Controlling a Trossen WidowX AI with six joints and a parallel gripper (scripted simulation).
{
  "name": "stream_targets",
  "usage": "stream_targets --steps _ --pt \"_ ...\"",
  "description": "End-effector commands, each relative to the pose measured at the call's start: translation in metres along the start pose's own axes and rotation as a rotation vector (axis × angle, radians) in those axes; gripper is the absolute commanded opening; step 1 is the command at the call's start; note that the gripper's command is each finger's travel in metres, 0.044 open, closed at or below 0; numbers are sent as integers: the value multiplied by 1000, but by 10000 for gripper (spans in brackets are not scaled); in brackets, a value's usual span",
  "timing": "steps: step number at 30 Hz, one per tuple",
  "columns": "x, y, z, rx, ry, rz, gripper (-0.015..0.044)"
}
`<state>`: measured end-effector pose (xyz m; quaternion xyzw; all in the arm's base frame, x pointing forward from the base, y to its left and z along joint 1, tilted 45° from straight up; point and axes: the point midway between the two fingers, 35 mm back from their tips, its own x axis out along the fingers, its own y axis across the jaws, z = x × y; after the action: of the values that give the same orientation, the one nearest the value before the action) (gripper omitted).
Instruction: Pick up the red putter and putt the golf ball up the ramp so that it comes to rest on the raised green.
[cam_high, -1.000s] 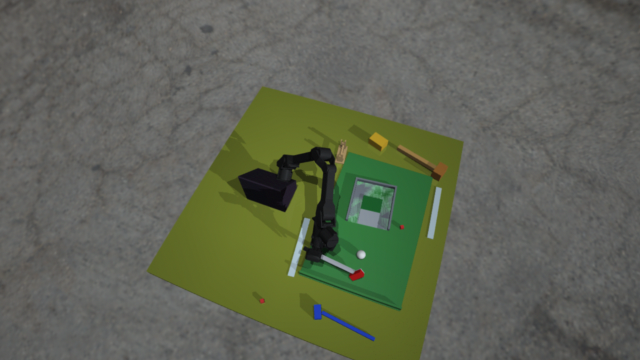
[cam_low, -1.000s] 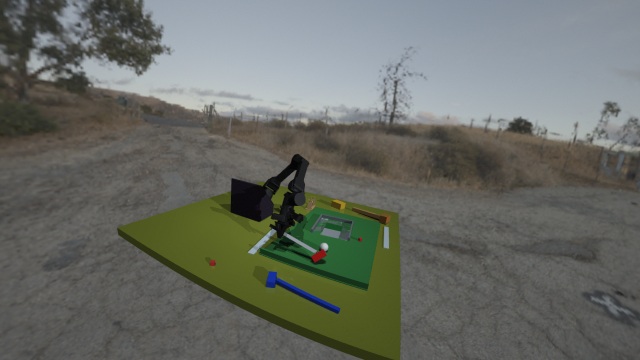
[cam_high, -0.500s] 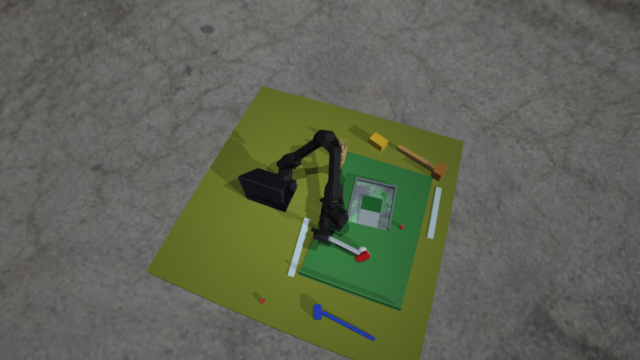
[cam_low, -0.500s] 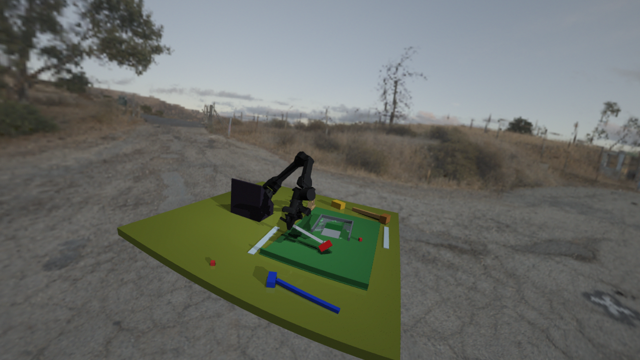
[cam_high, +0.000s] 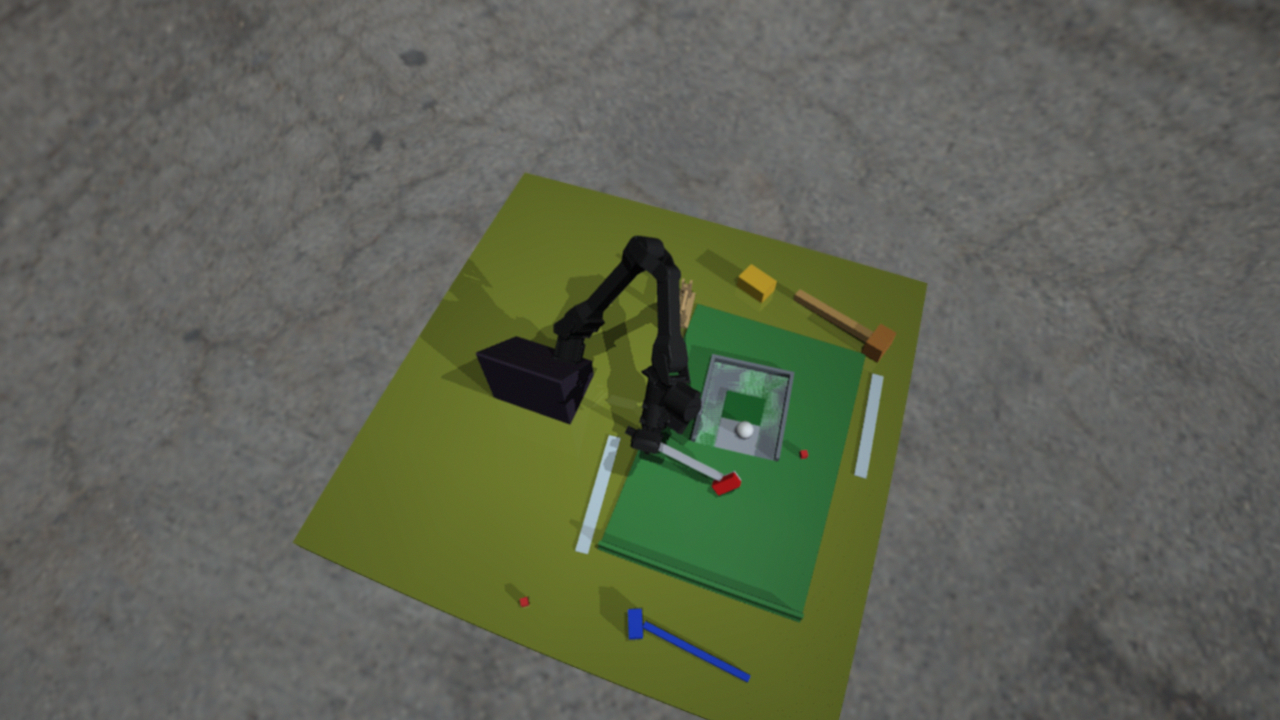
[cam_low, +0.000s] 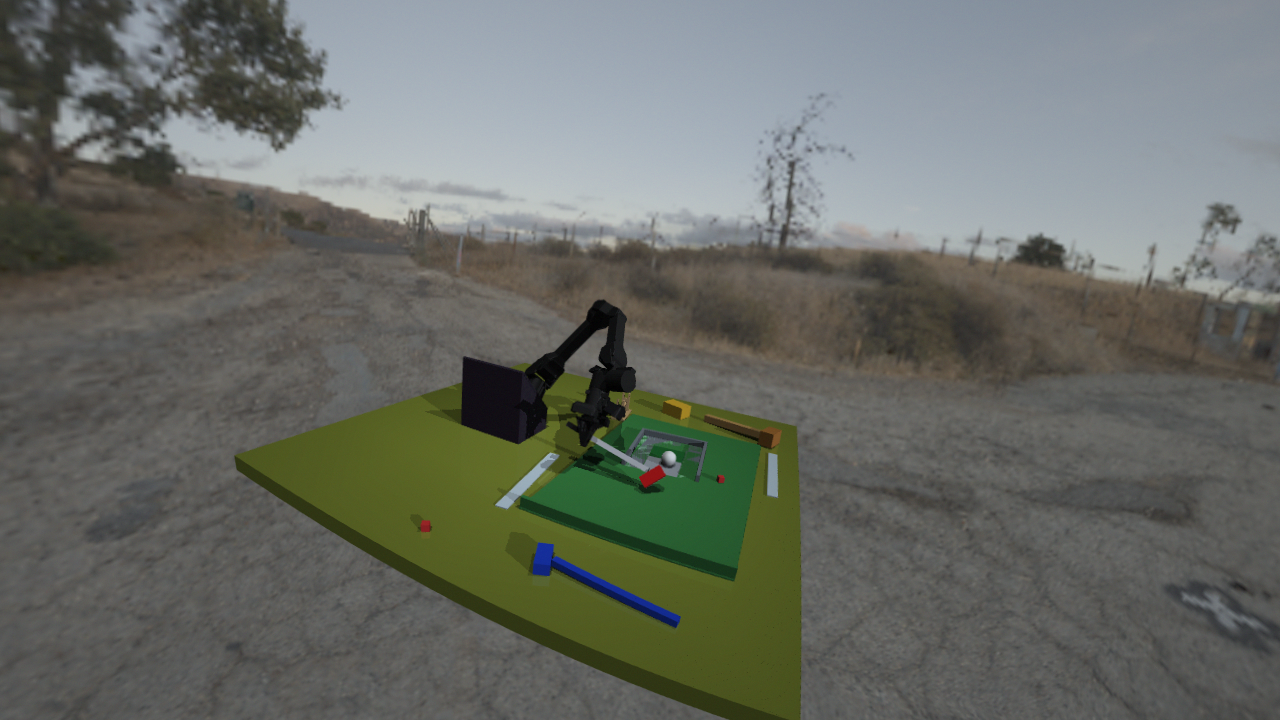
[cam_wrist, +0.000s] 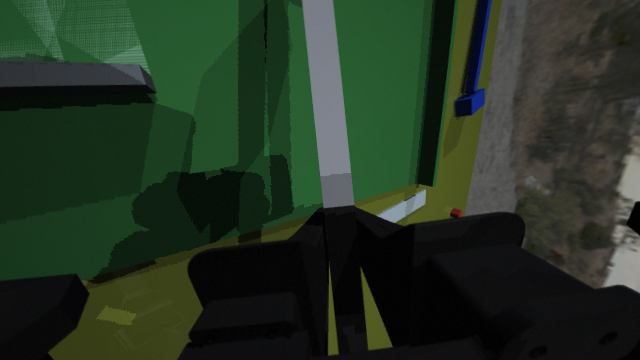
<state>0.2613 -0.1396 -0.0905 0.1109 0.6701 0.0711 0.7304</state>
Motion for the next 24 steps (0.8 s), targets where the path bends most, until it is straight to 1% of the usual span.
stream_targets --steps 1,7,12,13,24 --pt "-27 -4 4 3 -20 -14 0" --pt "-59 -2 2 3 -19 -14 0" --pt "-60 -2 1 3 -19 -14 0" --pt "-52 1 0 2 -9 -2 0" --pt "-52 1 0 2 -9 -2 0"
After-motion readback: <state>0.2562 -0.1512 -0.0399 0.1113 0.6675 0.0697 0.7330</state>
